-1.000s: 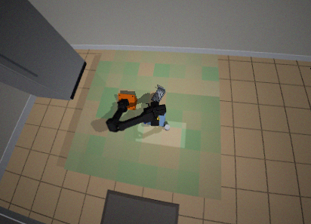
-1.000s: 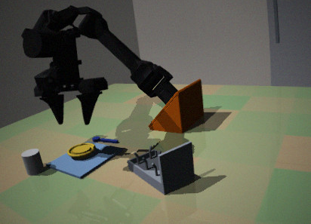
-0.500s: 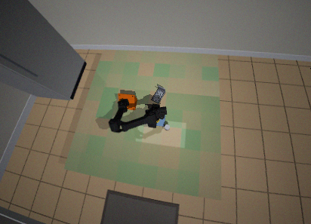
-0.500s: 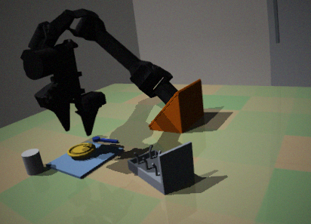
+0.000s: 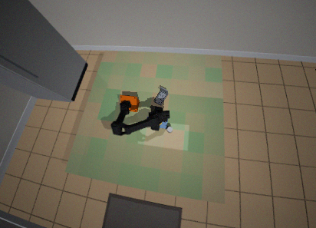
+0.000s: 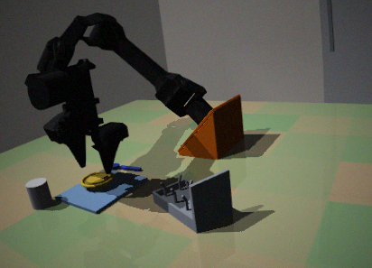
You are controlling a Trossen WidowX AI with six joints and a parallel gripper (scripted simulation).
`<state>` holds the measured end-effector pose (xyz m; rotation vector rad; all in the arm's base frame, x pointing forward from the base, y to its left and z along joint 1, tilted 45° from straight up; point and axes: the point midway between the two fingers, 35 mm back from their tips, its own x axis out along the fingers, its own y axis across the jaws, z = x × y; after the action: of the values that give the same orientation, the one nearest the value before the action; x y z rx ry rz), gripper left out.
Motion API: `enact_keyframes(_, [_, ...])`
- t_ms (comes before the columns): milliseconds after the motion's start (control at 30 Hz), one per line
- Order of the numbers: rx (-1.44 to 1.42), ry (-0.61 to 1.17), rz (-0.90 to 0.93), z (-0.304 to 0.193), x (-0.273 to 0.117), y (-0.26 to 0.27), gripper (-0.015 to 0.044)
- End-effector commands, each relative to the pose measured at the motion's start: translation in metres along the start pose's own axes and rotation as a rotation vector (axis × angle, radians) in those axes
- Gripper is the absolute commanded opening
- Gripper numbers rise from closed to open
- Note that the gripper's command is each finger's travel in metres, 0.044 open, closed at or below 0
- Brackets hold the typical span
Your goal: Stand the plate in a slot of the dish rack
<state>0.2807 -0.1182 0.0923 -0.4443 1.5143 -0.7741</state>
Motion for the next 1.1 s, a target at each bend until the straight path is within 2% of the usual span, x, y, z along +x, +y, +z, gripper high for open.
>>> enact_keyframes(0, [-0.005,0.0,-0.005,0.0,0.007,0.0,0.04])
enact_keyframes(533, [-0.004,0.0,-0.008,-0.002,0.032,-0.003,0.04])
enact_keyframes(867, [-0.004,0.0,-0.008,-0.002,0.033,-0.003,0.04])
enact_keyframes(1067, [-0.004,0.0,-0.008,-0.002,0.033,-0.003,0.036])
